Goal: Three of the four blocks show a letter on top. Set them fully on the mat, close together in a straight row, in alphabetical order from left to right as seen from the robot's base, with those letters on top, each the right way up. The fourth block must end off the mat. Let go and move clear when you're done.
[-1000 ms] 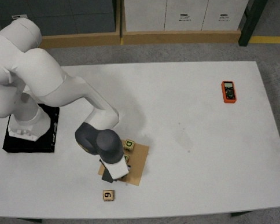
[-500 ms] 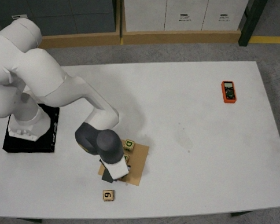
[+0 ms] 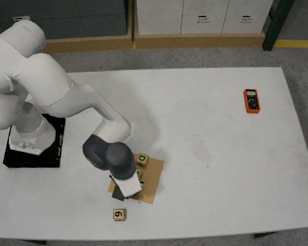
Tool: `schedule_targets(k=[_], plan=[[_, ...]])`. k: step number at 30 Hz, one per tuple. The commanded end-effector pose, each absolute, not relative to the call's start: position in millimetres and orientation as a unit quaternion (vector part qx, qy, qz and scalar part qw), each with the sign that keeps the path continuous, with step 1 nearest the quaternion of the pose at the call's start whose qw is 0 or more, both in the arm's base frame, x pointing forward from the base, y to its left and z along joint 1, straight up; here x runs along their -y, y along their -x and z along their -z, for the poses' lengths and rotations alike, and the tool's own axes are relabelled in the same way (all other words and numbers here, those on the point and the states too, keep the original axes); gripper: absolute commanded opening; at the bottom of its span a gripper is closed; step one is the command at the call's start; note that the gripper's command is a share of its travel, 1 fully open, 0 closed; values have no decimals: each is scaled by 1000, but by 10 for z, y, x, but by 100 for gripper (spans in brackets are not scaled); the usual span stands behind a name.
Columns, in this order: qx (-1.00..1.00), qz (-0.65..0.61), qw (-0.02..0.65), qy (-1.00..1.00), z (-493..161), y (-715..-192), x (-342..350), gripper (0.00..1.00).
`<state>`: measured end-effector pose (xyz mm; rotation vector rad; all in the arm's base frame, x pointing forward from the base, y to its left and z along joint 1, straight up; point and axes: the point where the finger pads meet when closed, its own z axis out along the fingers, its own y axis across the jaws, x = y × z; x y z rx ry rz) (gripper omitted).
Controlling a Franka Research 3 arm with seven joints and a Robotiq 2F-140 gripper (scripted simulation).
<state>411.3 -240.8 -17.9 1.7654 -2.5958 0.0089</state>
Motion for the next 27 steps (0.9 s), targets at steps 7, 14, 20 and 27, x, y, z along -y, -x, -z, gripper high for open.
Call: schedule_targets(k=[7,14,20,27], plan=[[826,-4,0,-563,179,-4123,2413,33],[826,-4,0,-563,179,-4123,2413,37],[826,-4,0,-563,179,-4123,2413,40],[826,-4,0,-563,179,-4123,2413,44]])
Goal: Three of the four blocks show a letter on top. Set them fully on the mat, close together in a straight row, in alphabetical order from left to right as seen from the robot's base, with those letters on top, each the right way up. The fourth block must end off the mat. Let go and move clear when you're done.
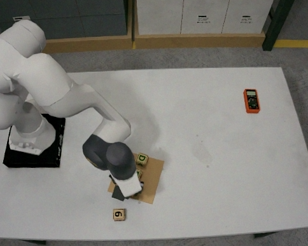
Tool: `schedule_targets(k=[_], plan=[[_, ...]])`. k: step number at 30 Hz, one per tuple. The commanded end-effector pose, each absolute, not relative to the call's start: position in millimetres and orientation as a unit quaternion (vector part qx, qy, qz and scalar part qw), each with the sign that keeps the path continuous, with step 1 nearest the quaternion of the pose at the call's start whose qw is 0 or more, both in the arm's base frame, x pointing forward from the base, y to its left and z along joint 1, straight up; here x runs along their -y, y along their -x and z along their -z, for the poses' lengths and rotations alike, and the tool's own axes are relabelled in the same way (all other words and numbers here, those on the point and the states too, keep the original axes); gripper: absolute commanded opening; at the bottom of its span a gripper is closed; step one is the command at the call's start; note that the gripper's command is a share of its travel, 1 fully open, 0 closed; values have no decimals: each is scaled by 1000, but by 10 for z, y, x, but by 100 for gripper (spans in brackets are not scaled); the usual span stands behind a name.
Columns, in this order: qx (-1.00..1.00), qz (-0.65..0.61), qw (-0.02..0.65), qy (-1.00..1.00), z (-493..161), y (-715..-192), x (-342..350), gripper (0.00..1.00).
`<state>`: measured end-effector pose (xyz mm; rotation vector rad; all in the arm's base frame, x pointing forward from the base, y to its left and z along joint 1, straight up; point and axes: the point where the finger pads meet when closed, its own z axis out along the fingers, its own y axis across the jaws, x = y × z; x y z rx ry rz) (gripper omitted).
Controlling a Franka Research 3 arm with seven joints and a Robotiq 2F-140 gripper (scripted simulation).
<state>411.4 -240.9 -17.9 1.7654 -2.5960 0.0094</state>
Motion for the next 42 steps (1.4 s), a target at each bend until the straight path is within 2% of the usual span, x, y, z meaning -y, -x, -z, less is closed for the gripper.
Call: schedule_targets(k=[1,14,33,42], plan=[[826,-4,0,-563,179,-4123,2413,44],[826,-4,0,-563,131,-4123,2413,44],[826,-4,0,-563,-635,-4120,2408,44],[826,-4,0,-563,-721,-4119,2407,44]])
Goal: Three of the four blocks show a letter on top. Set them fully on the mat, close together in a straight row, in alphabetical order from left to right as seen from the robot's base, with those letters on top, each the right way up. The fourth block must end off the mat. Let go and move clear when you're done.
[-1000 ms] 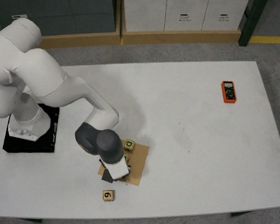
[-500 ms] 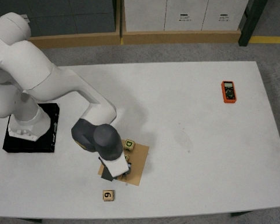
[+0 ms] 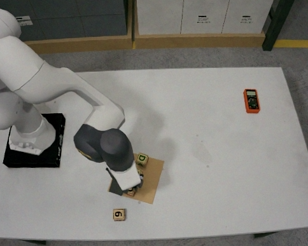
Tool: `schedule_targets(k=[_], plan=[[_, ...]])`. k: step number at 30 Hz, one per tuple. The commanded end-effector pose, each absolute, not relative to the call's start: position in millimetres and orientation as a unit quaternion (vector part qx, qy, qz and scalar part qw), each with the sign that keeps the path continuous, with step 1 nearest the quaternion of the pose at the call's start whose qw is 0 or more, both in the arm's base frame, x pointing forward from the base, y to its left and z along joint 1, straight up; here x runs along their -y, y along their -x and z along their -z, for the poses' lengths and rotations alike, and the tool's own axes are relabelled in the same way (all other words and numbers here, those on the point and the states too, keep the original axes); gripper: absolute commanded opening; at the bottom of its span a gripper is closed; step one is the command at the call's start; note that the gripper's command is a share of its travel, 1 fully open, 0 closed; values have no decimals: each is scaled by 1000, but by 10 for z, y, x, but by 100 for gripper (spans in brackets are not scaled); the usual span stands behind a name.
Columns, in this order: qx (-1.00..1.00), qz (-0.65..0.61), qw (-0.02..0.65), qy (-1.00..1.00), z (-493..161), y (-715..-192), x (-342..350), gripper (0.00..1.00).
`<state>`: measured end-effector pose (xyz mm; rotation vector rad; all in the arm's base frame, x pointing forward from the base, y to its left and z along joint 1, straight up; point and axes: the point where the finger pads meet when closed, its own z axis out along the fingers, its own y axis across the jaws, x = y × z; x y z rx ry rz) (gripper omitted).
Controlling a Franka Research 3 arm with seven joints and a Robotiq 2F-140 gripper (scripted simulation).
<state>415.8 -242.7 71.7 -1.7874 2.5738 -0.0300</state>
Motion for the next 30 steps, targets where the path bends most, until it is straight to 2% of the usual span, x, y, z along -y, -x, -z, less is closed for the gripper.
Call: schedule_targets(k=[1,30], plan=[[-826,4,0,563,-721,-4119,2407,100],[-826,4,0,563,-858,-4119,2407,100]])
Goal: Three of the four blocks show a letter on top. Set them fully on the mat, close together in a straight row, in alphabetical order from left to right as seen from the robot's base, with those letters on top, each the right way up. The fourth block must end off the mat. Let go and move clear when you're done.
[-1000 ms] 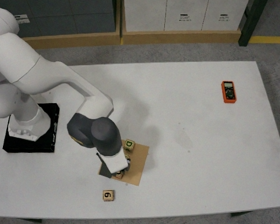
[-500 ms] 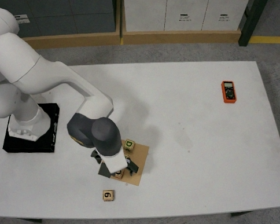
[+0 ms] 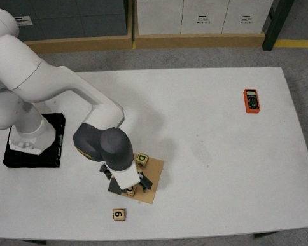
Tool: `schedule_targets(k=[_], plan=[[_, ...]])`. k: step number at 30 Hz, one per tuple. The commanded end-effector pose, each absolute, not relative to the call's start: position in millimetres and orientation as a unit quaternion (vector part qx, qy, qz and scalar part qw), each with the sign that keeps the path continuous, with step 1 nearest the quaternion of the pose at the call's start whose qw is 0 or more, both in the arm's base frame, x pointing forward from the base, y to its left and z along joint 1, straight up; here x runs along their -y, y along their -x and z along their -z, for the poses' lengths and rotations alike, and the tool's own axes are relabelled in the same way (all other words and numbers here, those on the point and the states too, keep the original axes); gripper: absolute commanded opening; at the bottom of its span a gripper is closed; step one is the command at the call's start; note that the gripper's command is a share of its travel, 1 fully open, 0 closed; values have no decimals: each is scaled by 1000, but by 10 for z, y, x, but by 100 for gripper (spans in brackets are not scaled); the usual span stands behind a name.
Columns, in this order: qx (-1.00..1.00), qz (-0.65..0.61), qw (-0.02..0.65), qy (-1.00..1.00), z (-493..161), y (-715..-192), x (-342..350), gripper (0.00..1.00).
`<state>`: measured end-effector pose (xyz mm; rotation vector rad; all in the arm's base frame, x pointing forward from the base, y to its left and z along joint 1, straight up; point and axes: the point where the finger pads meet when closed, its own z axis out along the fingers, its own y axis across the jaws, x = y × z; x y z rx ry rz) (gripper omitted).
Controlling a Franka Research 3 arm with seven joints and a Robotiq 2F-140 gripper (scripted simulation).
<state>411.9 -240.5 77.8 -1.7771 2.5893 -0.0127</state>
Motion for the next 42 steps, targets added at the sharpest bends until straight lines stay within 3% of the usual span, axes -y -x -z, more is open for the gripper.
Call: schedule_targets(k=[1,18,42], plan=[[-826,4,0,563,-892,-4119,2406,100],[-826,4,0,563,-1432,-4116,2403,100],[-826,4,0,563,-1448,-4116,2403,100]])
